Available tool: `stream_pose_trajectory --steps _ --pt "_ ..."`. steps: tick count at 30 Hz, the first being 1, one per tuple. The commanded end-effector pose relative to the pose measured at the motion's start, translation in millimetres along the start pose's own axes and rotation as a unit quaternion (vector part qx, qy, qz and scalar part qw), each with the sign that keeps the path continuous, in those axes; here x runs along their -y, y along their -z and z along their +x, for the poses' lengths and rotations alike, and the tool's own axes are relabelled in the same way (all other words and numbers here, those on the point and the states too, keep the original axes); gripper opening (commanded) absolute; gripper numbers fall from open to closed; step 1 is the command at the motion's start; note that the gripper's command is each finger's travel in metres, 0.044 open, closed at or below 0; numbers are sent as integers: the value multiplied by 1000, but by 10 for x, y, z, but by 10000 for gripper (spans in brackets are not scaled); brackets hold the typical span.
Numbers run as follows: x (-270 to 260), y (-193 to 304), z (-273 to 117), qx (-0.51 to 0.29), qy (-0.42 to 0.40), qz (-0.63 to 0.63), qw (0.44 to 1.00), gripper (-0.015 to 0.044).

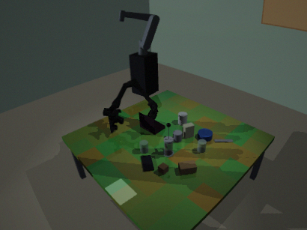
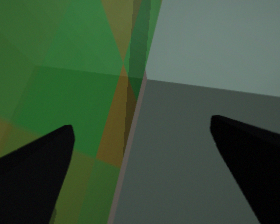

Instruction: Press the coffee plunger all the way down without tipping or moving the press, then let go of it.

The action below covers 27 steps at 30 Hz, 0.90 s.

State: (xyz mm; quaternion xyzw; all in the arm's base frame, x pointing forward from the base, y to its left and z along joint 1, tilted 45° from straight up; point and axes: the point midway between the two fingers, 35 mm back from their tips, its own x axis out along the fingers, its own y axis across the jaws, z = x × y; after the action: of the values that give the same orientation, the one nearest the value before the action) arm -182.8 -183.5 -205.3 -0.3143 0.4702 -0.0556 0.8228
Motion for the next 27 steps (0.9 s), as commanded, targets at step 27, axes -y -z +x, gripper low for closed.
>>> stream_pose_trajectory --steps 27 --pt "2557 -1176 542 82 37 -945 315 440"
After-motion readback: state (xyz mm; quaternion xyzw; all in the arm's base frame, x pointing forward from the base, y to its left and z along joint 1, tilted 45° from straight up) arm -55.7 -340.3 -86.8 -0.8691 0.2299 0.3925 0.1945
